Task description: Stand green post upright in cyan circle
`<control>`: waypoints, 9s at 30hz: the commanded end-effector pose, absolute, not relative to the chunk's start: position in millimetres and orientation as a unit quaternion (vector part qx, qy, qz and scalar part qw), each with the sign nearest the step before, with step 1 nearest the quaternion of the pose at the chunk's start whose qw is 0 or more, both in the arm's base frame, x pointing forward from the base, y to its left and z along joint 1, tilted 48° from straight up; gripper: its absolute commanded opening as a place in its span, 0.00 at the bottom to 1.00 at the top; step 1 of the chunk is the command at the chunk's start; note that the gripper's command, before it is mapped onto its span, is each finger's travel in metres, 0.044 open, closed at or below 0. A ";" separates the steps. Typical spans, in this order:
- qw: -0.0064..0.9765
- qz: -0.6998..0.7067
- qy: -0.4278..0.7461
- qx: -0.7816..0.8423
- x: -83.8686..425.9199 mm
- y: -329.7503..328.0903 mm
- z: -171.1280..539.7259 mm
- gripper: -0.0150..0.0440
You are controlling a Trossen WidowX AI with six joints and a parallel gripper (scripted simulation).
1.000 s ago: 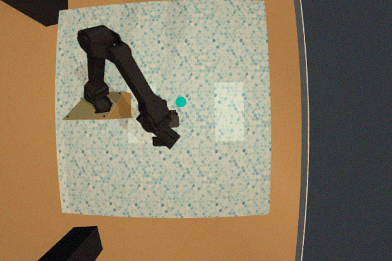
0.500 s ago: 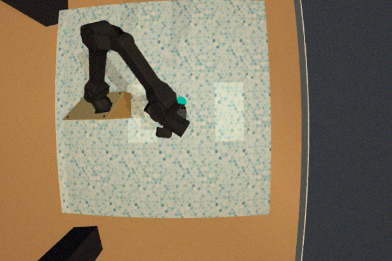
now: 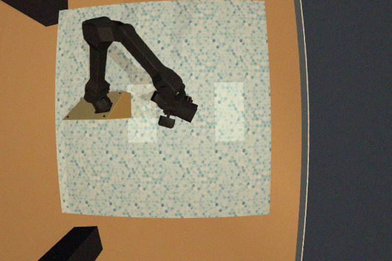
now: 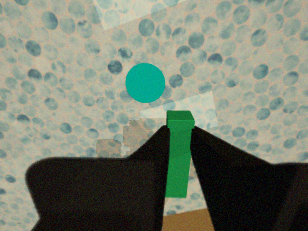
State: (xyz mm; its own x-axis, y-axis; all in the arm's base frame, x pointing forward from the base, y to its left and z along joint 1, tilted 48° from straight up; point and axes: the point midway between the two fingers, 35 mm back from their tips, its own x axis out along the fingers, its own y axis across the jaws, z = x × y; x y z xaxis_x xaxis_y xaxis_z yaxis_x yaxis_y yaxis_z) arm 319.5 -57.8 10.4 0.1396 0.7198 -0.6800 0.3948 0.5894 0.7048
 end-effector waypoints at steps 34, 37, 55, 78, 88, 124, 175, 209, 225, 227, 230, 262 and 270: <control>0.630 0.065 0.652 0.417 335.2 -35.7 4.7 0.29; 0.635 0.059 0.652 0.411 335.3 -35.1 1.3 0.29; 0.662 0.025 0.647 0.377 336.6 -32.2 -17.4 0.29; 0.699 -0.019 0.628 0.340 339.5 -29.6 -36.5 0.29; 0.716 -0.038 0.616 0.327 341.1 -28.7 -42.9 0.29; 0.773 -0.103 0.553 0.293 347.0 -25.8 -56.3 0.29; 0.842 -0.179 0.420 0.287 350.2 -21.2 -49.1 0.29; 0.872 -0.213 0.311 0.312 344.2 -18.1 -29.2 0.29; 0.880 -0.225 0.256 0.331 338.4 -17.0 -16.4 0.29; 0.881 -0.226 0.249 0.334 337.5 -16.8 -14.6 0.29; 0.882 -0.227 0.239 0.338 336.2 -16.7 -12.0 0.29; 0.880 -0.238 0.125 0.392 316.5 -16.5 19.2 0.29; 0.876 -0.238 0.097 0.408 310.2 -17.1 27.7 0.29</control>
State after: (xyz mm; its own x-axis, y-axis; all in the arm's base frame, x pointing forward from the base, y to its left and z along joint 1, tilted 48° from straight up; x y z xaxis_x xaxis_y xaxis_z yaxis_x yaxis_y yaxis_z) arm 313.4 -16.1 23.9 0.8641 -0.3288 -0.3810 0.5032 0.5661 0.6529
